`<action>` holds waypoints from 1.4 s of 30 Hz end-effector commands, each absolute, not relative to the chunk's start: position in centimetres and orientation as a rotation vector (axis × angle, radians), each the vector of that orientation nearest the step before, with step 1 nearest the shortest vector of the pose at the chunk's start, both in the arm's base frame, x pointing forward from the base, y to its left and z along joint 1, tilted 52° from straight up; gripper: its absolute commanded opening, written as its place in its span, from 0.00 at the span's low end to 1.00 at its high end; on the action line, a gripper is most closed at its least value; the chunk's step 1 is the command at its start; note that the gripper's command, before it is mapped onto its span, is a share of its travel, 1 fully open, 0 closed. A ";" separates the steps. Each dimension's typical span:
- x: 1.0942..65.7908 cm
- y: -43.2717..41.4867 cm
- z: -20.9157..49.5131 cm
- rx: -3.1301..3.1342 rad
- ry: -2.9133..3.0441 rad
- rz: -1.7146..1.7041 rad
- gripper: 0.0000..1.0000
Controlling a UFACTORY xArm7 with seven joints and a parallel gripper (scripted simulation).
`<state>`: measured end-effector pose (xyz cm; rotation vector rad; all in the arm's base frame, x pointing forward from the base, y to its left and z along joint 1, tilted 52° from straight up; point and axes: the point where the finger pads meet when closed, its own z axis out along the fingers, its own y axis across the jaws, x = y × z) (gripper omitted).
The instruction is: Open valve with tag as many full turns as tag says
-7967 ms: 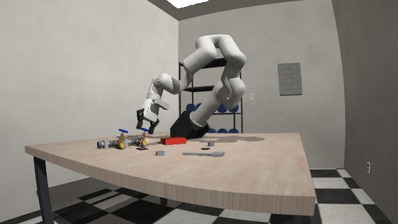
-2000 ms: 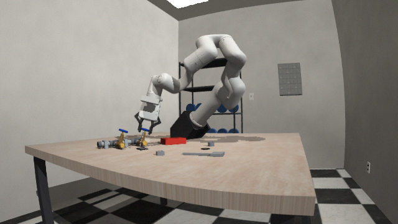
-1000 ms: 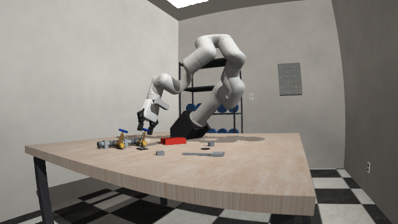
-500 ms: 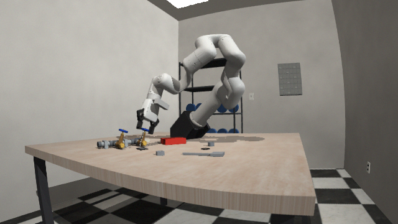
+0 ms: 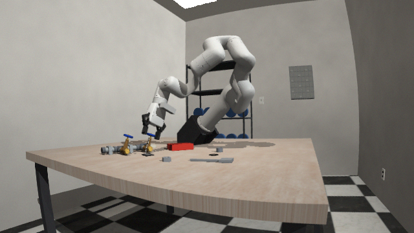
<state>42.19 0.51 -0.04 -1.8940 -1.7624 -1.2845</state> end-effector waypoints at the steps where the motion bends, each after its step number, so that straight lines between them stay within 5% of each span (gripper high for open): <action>1: 42.3 0.3 0.0 -1.945 -1.675 -1.259 1.00; 42: 42.3 0.3 0.0 -2.175 0.416 -0.461 1.00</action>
